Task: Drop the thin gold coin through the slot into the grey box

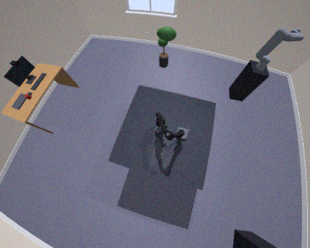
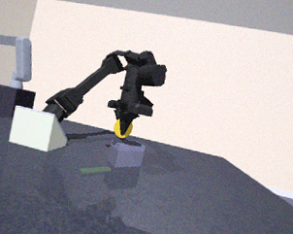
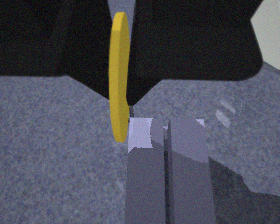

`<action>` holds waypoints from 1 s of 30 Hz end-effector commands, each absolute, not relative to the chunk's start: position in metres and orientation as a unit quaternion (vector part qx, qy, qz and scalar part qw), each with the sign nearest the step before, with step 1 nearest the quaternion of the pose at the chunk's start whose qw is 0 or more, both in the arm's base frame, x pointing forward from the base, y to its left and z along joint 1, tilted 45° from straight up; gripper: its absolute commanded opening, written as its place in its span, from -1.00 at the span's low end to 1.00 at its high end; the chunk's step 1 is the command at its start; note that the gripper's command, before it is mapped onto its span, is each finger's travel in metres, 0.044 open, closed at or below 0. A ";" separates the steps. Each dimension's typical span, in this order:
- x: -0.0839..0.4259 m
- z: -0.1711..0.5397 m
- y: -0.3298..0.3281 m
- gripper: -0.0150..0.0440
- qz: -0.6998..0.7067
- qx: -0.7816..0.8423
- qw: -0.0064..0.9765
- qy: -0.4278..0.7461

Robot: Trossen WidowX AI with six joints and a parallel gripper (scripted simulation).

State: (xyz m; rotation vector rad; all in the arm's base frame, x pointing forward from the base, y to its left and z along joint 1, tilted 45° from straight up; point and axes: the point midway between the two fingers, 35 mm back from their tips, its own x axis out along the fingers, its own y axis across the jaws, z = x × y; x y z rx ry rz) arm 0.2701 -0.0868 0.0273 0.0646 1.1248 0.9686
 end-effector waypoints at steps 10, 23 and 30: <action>0.283 0.048 -0.066 -0.49 0.441 0.032 0.738 0.510; 0.290 0.065 -0.048 -0.48 0.444 0.035 0.737 0.508; 0.289 0.062 -0.050 -0.49 0.445 0.032 0.737 0.508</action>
